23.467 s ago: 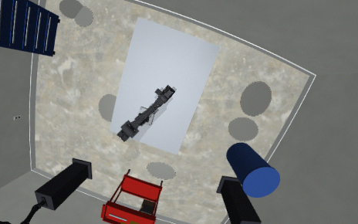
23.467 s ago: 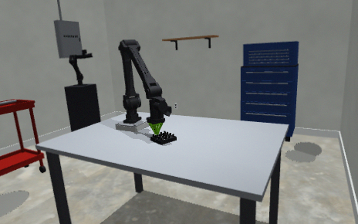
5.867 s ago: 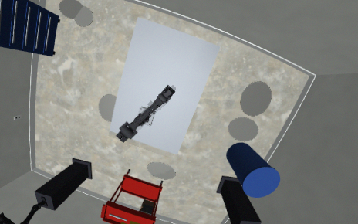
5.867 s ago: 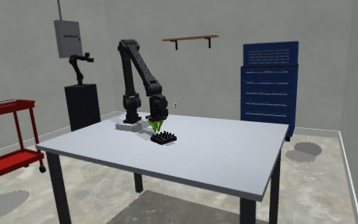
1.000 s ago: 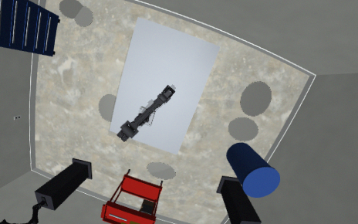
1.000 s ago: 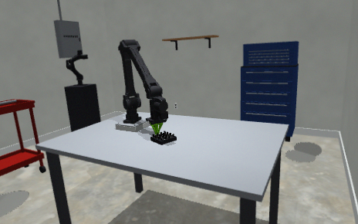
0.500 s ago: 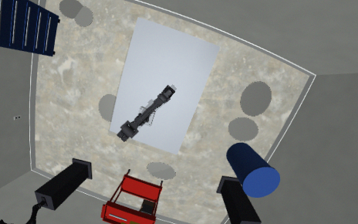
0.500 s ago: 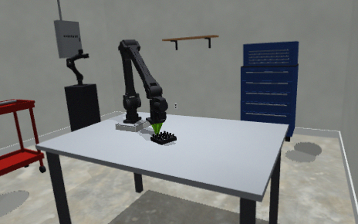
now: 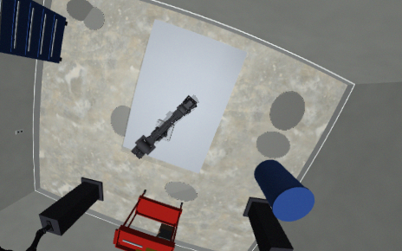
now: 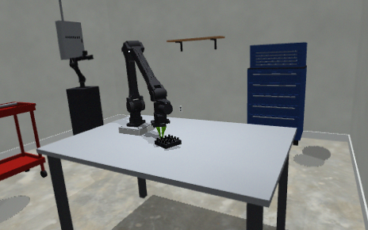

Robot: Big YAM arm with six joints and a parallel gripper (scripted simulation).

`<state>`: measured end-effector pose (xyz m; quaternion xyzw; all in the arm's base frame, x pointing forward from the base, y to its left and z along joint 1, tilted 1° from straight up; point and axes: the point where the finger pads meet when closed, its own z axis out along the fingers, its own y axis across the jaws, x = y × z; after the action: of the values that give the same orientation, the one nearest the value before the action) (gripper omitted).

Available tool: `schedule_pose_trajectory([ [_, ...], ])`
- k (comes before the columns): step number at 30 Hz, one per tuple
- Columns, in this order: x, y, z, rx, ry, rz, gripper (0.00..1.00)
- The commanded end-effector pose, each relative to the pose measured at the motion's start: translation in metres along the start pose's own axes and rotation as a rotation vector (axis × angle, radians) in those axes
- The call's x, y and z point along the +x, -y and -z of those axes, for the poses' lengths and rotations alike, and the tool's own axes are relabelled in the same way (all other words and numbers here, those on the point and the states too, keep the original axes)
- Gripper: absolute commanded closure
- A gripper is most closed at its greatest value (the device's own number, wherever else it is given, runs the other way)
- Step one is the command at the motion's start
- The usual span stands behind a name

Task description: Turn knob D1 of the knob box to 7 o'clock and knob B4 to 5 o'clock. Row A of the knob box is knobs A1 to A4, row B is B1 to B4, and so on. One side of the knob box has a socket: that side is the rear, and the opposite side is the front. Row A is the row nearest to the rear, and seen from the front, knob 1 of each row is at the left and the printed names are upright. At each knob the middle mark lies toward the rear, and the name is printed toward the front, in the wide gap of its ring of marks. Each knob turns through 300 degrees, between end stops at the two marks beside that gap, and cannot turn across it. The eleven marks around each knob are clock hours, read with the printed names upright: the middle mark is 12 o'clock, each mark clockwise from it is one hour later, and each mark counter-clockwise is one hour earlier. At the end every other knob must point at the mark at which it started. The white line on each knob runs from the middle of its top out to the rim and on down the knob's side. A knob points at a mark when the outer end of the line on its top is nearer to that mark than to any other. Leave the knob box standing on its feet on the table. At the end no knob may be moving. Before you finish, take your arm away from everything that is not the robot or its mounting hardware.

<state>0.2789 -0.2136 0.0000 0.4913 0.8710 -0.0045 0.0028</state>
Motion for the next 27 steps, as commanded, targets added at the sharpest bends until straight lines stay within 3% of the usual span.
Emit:
schedule_pose_trajectory([
  [1,-0.0107,-0.0004,0.0053,-0.007,0.027,-0.146,0.91],
  [27,-0.01,0.0,0.005,-0.012,0.023,-0.711,0.91],
])
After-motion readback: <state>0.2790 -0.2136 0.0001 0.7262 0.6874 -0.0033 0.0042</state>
